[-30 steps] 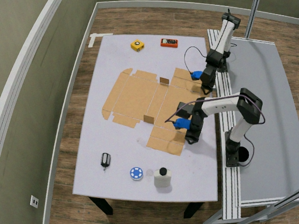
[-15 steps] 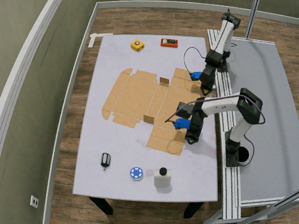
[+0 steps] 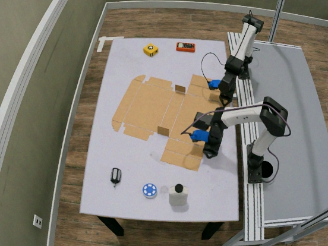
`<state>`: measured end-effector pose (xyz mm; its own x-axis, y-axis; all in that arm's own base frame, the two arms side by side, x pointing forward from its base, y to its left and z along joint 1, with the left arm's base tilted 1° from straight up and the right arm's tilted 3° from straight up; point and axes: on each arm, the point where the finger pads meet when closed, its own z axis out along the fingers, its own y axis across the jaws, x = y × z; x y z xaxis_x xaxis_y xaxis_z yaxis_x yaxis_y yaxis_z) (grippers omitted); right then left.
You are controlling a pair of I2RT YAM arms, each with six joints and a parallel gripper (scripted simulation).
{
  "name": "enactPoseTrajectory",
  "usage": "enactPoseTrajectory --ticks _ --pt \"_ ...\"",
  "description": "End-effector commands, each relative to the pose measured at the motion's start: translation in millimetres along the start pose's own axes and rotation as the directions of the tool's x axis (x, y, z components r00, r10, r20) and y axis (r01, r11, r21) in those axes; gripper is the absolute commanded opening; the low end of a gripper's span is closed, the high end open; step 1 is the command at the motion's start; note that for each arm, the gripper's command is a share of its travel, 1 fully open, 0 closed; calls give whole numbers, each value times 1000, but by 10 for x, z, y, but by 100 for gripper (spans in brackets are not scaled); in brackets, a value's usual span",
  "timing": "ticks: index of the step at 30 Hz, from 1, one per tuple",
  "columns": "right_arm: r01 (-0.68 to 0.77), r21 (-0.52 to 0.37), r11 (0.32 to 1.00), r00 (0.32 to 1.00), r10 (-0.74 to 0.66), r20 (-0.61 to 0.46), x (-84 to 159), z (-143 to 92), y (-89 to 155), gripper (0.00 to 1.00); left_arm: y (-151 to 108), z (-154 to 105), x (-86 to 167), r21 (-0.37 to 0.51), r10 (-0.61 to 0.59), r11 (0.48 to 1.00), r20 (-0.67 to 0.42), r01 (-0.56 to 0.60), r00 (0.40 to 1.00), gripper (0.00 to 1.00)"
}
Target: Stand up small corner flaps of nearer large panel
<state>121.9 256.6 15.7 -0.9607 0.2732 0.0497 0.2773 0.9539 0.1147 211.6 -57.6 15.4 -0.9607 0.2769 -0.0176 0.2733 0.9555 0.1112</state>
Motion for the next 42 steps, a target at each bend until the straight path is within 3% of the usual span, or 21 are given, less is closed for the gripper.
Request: enactPoseTrajectory --ticks 1,21,23,42 --pt "-4 -41 999 1000 4 10 -31 -32 164 76 19 81 9 -27 -9 1000 -7 8 1000 76" --pt "-4 -43 999 1000 4 5 -19 -29 224 76 19 81 9 -27 -9 1000 -7 9 1000 76" --pt "-1 -83 997 1000 2 12 -24 -178 278 76 19 81 9 -27 -9 1000 -7 9 1000 76" --pt "-9 -84 996 1000 10 14 0 -325 359 76 19 81 9 -27 -9 1000 -7 9 1000 76"
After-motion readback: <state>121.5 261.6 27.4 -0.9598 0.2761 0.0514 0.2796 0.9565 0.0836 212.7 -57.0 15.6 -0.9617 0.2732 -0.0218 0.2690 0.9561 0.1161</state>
